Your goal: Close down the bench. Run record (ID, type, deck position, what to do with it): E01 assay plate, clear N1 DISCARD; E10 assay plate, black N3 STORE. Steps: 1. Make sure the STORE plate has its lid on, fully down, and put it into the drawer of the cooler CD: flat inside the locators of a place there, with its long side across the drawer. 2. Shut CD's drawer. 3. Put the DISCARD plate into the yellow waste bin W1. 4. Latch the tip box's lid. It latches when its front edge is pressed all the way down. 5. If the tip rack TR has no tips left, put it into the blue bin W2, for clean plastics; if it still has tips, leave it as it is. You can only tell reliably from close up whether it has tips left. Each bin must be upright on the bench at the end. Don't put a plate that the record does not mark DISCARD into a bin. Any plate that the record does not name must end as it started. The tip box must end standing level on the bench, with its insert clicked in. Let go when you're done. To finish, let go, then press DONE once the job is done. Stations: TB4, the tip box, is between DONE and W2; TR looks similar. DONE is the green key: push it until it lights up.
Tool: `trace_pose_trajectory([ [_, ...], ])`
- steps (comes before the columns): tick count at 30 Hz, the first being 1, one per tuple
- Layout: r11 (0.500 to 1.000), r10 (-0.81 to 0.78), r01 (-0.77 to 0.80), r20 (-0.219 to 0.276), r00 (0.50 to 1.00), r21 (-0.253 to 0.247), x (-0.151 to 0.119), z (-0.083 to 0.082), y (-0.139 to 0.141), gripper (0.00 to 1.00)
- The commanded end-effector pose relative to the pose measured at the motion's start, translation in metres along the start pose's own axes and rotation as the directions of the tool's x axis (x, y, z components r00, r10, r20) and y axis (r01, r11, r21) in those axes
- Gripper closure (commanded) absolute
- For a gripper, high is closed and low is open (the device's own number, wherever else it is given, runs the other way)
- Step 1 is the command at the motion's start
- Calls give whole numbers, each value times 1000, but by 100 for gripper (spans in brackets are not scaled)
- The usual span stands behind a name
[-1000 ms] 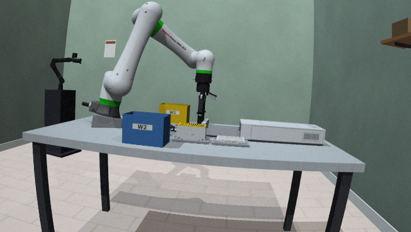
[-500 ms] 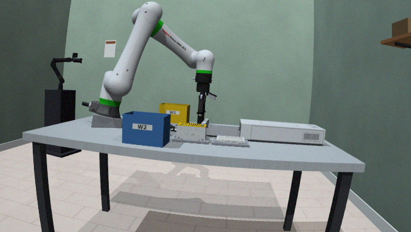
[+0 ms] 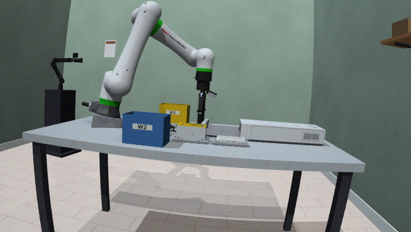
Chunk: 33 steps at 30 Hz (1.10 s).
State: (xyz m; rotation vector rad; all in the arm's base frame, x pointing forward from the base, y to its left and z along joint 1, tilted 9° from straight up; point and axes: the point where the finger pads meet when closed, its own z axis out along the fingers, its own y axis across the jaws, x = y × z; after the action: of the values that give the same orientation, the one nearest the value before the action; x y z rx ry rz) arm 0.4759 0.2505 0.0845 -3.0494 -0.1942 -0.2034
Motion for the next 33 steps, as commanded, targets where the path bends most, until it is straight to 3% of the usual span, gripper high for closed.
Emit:
trace_pose_trajectory([
  [1,1000,0,0,-2,1000,1,1,-5,0,30],
  [33,1000,0,0,-2,1000,1,1,-42,0,30],
])
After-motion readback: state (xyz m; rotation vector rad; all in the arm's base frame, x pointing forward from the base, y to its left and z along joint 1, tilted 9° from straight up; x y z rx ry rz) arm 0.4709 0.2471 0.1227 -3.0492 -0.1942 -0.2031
